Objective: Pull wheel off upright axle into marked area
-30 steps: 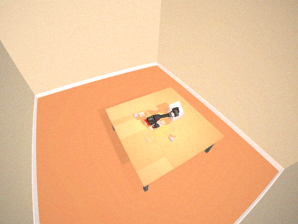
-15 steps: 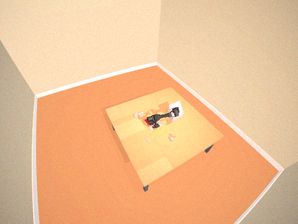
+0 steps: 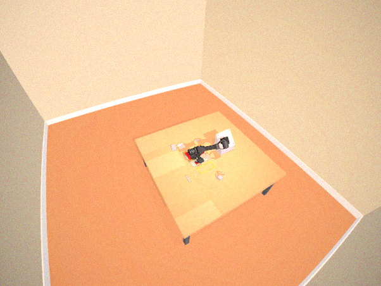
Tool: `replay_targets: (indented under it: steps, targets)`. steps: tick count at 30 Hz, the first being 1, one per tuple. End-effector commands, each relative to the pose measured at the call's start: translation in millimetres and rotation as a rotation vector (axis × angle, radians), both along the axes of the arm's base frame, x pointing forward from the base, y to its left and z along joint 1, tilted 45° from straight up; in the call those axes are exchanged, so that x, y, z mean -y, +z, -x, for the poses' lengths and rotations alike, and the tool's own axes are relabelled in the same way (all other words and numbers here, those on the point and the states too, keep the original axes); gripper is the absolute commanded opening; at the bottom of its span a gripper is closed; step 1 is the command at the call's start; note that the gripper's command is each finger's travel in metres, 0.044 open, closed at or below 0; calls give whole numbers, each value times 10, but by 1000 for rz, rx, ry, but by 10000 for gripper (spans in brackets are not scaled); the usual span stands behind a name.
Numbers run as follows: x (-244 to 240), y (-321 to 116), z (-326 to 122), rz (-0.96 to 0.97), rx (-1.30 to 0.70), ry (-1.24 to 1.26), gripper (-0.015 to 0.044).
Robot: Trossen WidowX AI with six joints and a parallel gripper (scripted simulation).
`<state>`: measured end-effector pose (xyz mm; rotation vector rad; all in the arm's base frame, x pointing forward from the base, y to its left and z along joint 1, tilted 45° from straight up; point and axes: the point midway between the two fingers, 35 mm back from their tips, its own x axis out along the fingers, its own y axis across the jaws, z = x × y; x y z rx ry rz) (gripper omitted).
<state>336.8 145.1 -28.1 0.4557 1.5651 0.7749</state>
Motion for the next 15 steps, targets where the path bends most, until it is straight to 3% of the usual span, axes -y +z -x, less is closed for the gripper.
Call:
replay_targets:
  steps: [1, 15]
  targets:
    - [30, 26, -12, -2, 3, -2, 0]
    - [62, 58, -20, -2, 4, -4, 0]
